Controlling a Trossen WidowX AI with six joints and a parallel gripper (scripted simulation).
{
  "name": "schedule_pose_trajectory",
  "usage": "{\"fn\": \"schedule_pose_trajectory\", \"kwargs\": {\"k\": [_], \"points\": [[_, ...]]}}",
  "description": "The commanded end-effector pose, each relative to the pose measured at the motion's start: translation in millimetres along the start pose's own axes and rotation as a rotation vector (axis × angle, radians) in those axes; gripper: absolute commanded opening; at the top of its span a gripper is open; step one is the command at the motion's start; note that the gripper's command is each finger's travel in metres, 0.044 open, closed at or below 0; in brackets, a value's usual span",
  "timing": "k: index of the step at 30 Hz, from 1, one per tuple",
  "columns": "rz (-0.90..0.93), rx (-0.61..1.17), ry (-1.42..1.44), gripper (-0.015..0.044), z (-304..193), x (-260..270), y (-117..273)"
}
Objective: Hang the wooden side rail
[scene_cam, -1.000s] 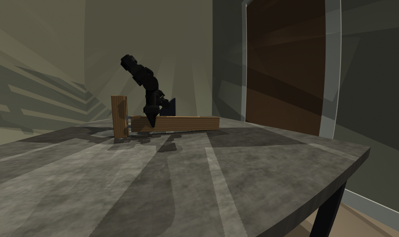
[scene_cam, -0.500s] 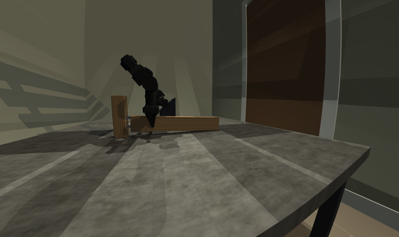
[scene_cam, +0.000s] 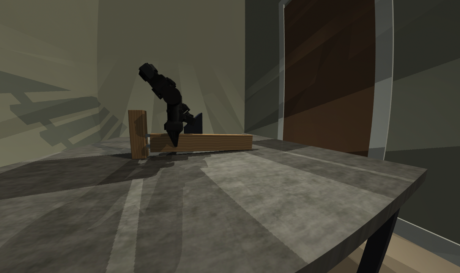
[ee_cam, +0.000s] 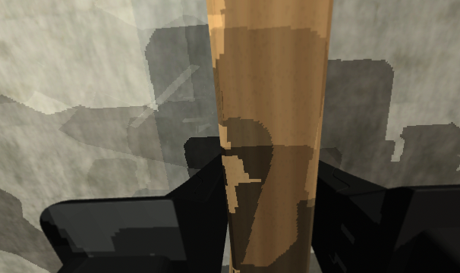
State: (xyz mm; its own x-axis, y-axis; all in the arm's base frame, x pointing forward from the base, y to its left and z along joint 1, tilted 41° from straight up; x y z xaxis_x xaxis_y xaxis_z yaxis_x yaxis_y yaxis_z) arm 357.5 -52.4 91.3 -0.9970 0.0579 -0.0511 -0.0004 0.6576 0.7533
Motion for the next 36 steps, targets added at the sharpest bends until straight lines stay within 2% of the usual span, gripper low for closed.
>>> {"fn": "schedule_pose_trajectory", "kwargs": {"k": [1,36], "points": [[-0.006,0.002,0.0,0.0,-1.5,-0.9,2.5],[-0.006,0.003,0.0,0.0,-5.5,-0.6,2.3]]}}
Point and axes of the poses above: the point midway between the two fingers, 35 mm back from their tips, its own y axis back along the fingers, its own x axis across the jaws, z = x × y, the point moved 10 cm from there along y, back along the fingers, and after that the axes turned 2 degrees about -y, right-handed, at the moved point
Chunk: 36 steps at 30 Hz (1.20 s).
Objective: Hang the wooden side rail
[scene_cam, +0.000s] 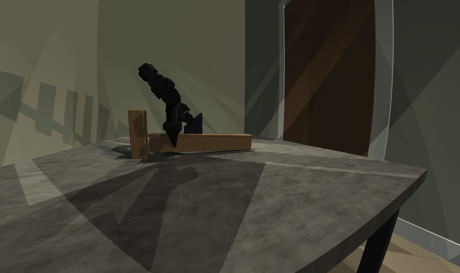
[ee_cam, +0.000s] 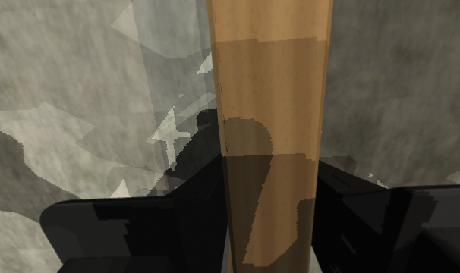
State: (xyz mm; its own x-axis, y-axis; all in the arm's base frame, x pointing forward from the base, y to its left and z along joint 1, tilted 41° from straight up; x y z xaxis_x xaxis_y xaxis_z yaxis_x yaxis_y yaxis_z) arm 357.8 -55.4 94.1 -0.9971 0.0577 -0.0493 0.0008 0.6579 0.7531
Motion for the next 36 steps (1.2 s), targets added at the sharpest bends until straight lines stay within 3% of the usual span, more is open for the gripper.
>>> {"fn": "schedule_pose_trajectory", "kwargs": {"k": [1,36], "points": [[-0.007,0.002,-0.001,0.0,-1.5,0.1,2.2],[-0.007,0.002,-0.001,0.0,-5.4,0.2,2.1]]}}
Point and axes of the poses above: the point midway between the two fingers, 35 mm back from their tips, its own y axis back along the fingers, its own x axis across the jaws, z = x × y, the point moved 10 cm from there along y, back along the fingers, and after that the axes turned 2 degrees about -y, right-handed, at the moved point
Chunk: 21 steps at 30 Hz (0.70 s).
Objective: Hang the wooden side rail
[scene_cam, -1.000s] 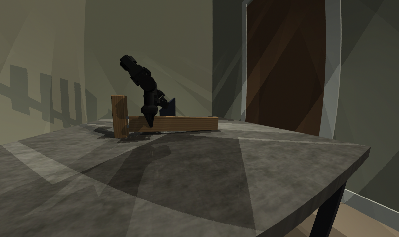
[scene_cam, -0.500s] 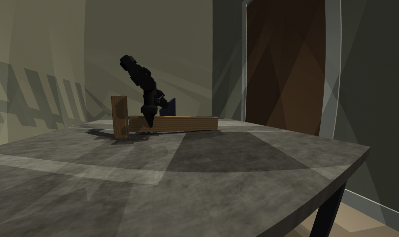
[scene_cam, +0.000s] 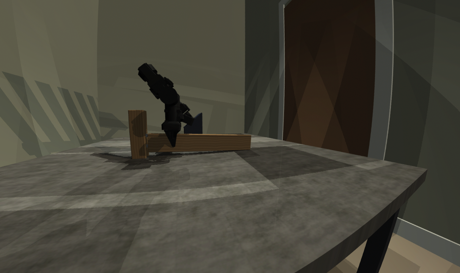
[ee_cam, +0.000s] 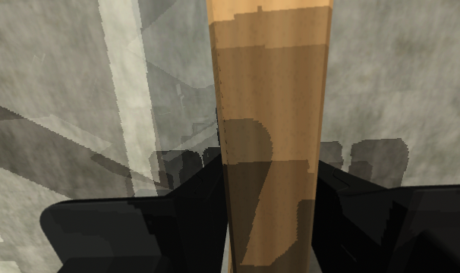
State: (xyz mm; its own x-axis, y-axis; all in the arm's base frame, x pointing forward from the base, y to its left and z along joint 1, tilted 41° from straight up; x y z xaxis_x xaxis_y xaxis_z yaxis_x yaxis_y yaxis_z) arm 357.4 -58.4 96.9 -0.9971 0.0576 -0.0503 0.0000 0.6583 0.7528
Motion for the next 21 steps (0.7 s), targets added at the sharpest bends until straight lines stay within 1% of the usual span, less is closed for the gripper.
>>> {"fn": "schedule_pose_trajectory", "kwargs": {"k": [1,21], "points": [[-0.006,0.002,0.0,0.0,-1.4,0.1,1.8],[-0.006,0.002,0.0,0.0,-3.6,-1.6,2.5]]}}
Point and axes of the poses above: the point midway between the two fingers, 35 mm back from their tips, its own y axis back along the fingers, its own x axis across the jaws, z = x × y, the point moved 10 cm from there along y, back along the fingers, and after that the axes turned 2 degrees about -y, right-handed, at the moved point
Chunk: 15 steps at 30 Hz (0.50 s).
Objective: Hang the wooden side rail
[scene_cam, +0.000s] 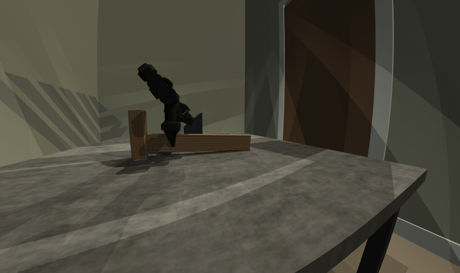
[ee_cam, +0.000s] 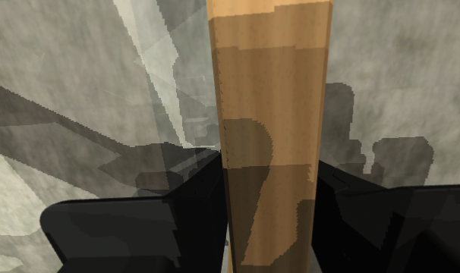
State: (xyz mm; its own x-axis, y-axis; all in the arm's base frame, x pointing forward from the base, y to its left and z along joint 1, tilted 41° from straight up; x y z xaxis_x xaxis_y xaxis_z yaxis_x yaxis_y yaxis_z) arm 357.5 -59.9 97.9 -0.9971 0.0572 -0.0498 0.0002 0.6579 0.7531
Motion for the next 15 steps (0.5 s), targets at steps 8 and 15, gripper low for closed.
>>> {"fn": "schedule_pose_trajectory", "kwargs": {"k": [8,15], "points": [[-0.007,0.002,-0.001,0.0,-2.7,-1.4,3.6],[-0.007,0.002,-0.001,0.0,-3.5,-2.2,3.4]]}}
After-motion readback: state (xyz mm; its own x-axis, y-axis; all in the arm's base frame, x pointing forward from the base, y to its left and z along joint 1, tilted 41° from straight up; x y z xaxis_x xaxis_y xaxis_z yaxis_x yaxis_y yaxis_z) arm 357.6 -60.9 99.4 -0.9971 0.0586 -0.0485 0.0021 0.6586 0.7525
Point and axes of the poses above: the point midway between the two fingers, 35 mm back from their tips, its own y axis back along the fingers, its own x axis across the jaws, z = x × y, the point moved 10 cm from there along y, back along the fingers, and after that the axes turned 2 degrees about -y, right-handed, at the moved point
